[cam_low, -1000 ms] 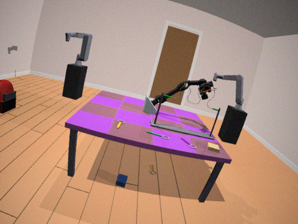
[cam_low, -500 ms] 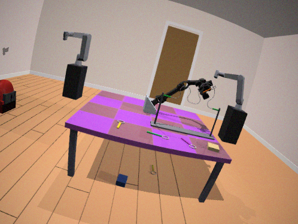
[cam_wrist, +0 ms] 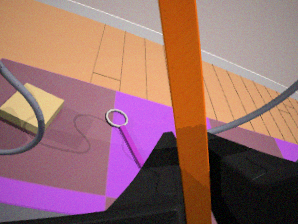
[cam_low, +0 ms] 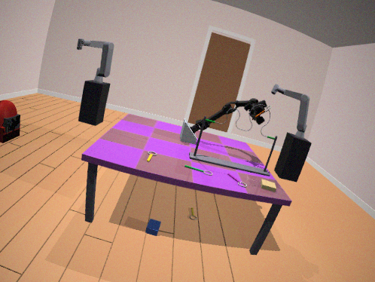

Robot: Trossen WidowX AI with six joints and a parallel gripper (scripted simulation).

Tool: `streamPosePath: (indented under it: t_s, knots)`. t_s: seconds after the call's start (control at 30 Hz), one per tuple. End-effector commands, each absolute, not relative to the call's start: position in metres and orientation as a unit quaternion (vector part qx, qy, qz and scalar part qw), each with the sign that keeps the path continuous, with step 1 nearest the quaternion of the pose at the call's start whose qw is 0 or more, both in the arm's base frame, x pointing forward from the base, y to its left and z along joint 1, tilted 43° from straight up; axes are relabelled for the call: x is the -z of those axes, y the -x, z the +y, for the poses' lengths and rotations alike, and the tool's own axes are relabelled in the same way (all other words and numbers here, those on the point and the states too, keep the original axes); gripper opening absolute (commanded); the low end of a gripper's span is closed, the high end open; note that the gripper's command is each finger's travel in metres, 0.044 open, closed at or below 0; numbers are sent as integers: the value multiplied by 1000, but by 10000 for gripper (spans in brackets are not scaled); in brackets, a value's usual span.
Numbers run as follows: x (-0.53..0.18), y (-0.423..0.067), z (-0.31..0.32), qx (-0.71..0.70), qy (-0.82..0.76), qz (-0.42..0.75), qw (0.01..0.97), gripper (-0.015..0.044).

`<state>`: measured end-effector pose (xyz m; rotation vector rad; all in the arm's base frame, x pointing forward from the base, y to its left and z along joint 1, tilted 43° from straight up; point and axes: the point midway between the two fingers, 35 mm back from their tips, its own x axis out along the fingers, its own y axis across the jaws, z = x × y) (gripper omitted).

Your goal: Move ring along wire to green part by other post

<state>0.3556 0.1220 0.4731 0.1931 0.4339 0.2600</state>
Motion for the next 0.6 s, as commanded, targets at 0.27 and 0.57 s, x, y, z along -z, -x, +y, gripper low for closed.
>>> streamPosePath:
  t_s: [0.27, 0.57]
  knots:
    - [-474, -355, 127, -149, -175, 211, 950, -150]
    - [-475, -354, 130, -163, -229, 208, 937, -150]
